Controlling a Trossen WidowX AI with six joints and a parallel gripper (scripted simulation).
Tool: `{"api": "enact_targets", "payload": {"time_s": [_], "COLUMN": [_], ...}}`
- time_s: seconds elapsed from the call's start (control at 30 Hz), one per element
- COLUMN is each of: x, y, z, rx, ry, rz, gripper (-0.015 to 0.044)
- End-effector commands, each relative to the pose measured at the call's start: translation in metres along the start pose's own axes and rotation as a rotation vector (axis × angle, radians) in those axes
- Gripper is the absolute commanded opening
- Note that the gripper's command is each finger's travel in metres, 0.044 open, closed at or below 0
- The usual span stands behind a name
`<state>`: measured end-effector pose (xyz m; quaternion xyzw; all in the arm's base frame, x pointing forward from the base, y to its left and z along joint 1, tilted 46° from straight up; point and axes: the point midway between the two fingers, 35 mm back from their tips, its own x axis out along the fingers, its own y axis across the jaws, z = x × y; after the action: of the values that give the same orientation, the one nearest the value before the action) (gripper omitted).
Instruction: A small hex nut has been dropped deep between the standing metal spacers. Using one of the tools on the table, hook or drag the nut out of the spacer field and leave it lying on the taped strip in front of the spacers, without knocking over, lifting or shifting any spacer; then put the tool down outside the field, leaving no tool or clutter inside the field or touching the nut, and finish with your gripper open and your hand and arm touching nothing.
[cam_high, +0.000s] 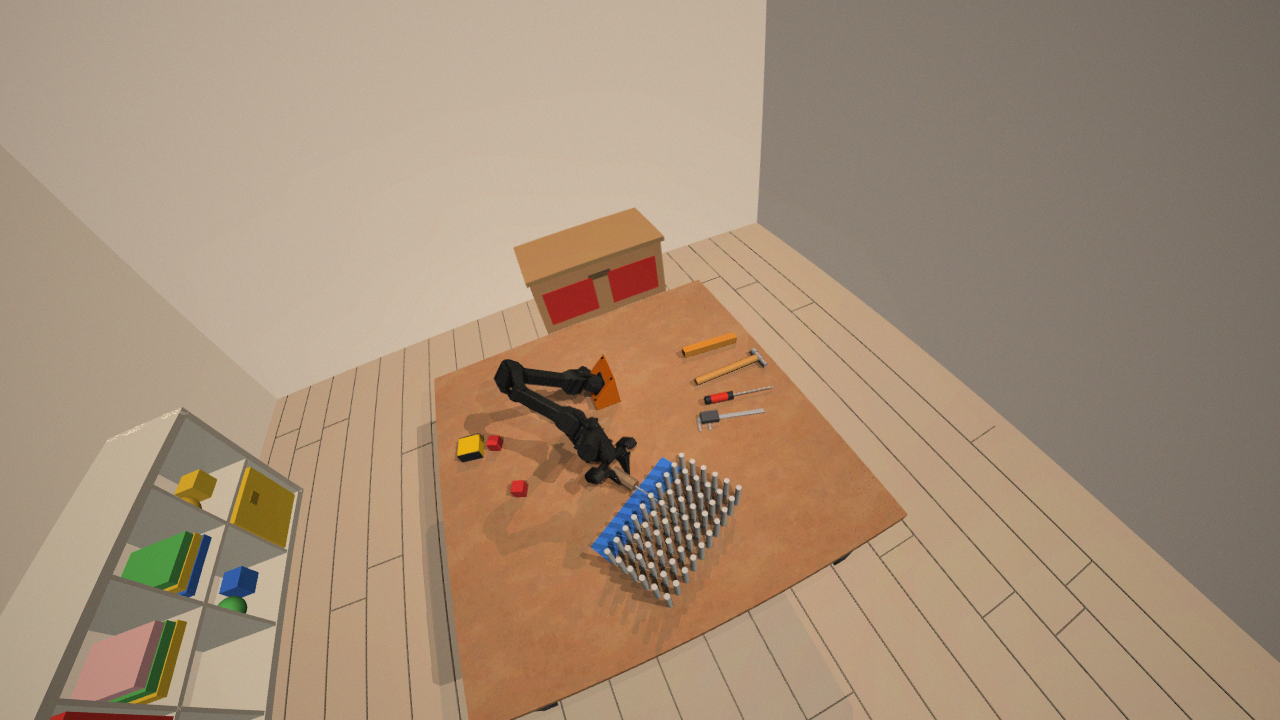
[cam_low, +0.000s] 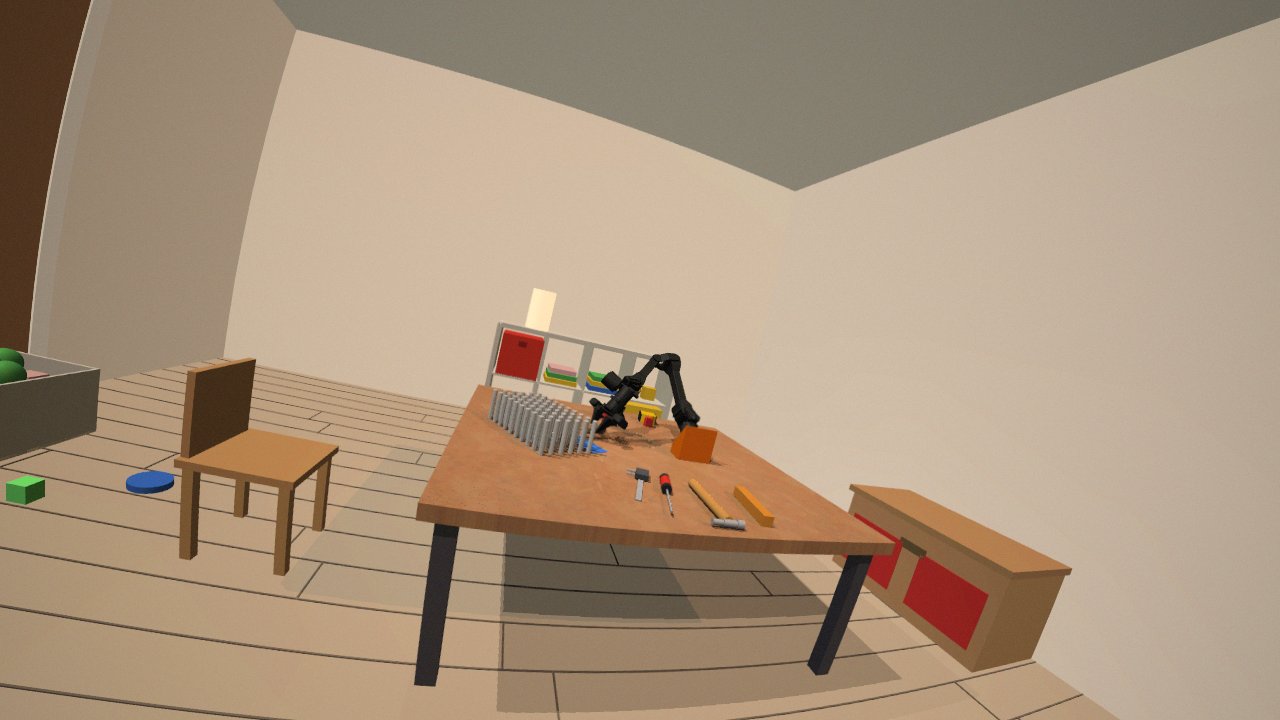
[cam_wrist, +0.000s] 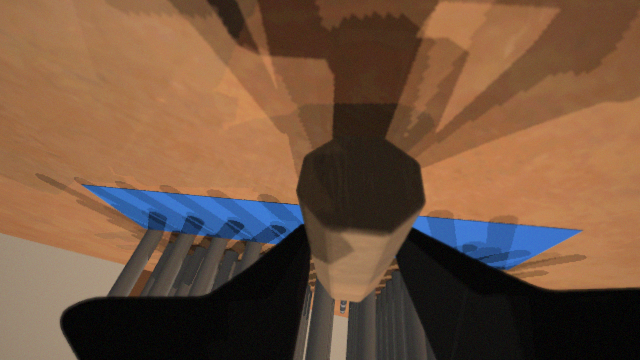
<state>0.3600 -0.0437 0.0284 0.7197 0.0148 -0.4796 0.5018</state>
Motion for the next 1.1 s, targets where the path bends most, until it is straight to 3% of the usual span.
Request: {"api": "enact_targets", "payload": {"time_s": [0.0, 1.07], "x": [0.001, 0.011], "y": [0.002, 0.002], "z": [-0.004, -0.02], "rx": [0.007, 0.008], "ry": [0.004, 0.005], "rz": [0.007, 0.007], "gripper": [0.0, 0.0]}}
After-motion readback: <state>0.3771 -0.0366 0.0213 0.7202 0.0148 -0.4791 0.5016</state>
